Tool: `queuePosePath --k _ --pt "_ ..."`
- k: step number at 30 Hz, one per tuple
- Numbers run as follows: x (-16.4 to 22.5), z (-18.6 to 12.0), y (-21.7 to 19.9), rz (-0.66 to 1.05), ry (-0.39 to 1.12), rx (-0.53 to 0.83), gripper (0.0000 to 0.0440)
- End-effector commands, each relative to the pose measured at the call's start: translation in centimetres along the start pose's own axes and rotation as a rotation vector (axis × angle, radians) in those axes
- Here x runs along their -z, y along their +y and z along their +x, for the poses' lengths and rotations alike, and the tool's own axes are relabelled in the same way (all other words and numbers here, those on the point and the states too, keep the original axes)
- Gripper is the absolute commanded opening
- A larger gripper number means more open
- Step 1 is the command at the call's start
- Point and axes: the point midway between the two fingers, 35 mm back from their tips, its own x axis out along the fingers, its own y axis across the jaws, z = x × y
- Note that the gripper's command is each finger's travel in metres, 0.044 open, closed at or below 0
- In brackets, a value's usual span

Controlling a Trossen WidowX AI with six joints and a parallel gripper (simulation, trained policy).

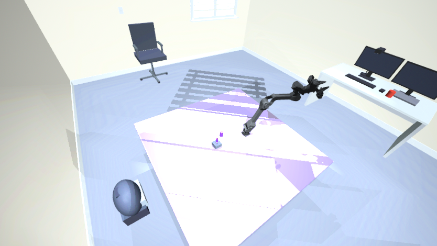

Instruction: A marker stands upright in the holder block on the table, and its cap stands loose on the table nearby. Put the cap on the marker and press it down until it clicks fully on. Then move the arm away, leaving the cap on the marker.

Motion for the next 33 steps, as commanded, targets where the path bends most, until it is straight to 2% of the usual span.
queuePosePath --k 1,20,33 --pt "0.3 0.5 -0.7 0.005 -0.012 -0.024 0.0229" --pt "2.3 1.8 -3.9 0.037 -0.027 -0.124 0.0288" --pt "4.3 2.3 -5.6 0.055 -0.019 -0.185 0.0312"
